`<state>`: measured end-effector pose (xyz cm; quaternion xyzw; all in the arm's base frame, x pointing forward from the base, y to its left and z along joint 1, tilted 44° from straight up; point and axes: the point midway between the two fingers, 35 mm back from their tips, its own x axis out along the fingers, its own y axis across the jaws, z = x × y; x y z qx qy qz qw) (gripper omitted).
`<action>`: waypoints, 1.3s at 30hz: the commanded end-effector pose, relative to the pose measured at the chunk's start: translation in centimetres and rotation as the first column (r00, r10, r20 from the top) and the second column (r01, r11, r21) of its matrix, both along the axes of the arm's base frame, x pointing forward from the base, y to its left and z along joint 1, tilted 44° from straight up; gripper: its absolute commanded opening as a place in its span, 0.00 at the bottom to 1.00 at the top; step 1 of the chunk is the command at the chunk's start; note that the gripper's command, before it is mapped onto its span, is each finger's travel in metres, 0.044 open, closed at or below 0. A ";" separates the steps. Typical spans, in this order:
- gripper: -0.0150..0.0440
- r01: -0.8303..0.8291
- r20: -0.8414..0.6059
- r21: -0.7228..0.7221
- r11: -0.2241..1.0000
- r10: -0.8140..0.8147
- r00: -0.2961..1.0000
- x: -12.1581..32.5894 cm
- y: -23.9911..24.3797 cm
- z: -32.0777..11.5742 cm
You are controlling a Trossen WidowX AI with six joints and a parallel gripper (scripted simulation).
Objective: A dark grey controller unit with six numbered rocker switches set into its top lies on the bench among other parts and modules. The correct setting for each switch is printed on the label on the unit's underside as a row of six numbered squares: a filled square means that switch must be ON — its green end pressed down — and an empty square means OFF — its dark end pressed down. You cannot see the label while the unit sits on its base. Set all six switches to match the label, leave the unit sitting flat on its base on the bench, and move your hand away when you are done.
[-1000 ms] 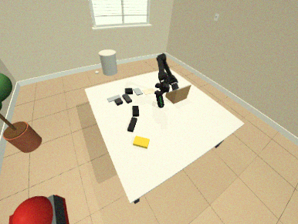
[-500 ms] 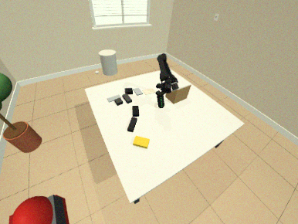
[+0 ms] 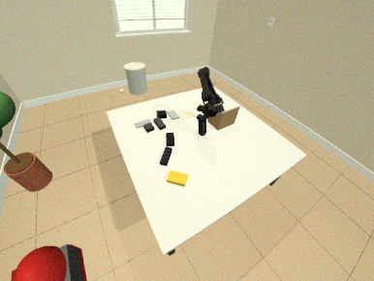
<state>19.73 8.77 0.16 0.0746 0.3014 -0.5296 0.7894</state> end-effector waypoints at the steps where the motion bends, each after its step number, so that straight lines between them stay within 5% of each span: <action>1: 0.83 0.015 -0.002 0.022 1.000 -0.015 1.000 -0.2 0.3 -0.4; 39: 0.83 0.035 -0.042 0.101 0.994 -0.030 0.999 -1.4 2.0 -2.4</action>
